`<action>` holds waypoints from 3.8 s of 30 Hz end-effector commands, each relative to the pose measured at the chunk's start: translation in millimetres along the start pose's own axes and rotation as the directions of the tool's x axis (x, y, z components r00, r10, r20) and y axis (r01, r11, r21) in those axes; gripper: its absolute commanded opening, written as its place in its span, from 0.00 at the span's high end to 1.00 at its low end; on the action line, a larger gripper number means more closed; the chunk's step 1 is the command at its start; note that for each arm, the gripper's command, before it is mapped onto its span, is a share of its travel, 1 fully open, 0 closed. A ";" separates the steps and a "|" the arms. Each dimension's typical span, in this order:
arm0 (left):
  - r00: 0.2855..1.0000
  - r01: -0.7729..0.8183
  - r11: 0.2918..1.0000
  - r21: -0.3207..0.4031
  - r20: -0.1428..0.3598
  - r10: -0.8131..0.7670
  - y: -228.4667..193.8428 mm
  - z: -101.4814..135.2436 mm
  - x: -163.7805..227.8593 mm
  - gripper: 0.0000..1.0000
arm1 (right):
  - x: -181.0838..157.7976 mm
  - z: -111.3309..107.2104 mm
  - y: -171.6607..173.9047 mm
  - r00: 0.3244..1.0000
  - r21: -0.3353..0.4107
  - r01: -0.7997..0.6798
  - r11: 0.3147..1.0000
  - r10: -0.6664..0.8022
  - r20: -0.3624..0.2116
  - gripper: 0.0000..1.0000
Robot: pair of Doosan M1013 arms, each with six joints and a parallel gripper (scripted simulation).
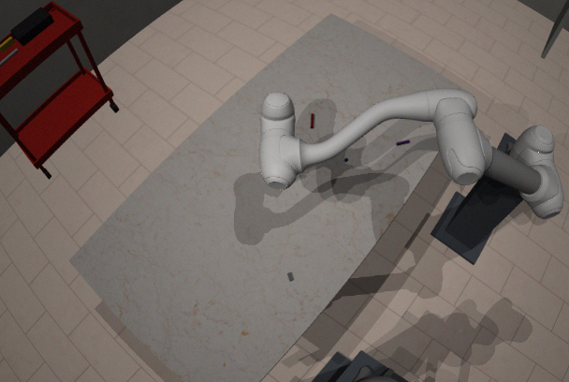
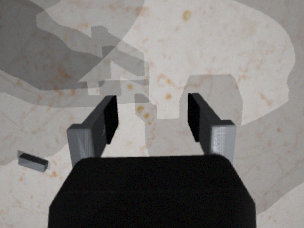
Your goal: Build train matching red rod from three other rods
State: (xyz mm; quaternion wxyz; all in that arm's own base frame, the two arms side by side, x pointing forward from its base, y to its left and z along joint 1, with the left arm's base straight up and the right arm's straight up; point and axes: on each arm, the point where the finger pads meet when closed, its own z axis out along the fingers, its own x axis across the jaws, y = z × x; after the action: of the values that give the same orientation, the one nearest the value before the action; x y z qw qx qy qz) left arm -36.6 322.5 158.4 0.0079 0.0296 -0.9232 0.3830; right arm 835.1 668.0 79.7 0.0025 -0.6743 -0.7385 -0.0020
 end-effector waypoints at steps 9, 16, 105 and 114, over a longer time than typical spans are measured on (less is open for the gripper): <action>1.000 0.000 1.000 -0.001 0.000 0.000 -0.1 -0.4 0.1 0.00 | 84.1 -1.6 -41.2 0.913 -0.004 -0.408 0.913 0.408 0.004 0.00; 1.000 0.000 1.000 -0.001 0.000 0.000 -0.1 -0.4 0.1 0.00 | 127.7 -1.4 -65.1 0.800 -0.005 -0.600 0.800 0.600 0.003 0.00; 1.000 0.000 1.000 -0.001 0.000 0.000 -0.1 -0.4 0.1 0.00 | 307.1 0.0 -194.1 -0.151 -0.004 -0.989 -0.151 0.989 -0.002 0.00; 1.000 0.000 1.000 -0.001 0.000 0.000 -0.1 -0.4 0.1 0.00 | 307.1 0.0 -194.1 -0.151 -0.004 -0.989 -0.151 0.989 -0.002 0.00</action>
State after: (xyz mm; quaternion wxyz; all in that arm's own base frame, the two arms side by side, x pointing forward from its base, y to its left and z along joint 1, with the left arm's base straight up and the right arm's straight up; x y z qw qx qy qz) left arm -36.6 322.5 158.4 0.0079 0.0296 -0.9232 0.3830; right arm 613.8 955.9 79.5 -0.0001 -0.9995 0.0303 0.0000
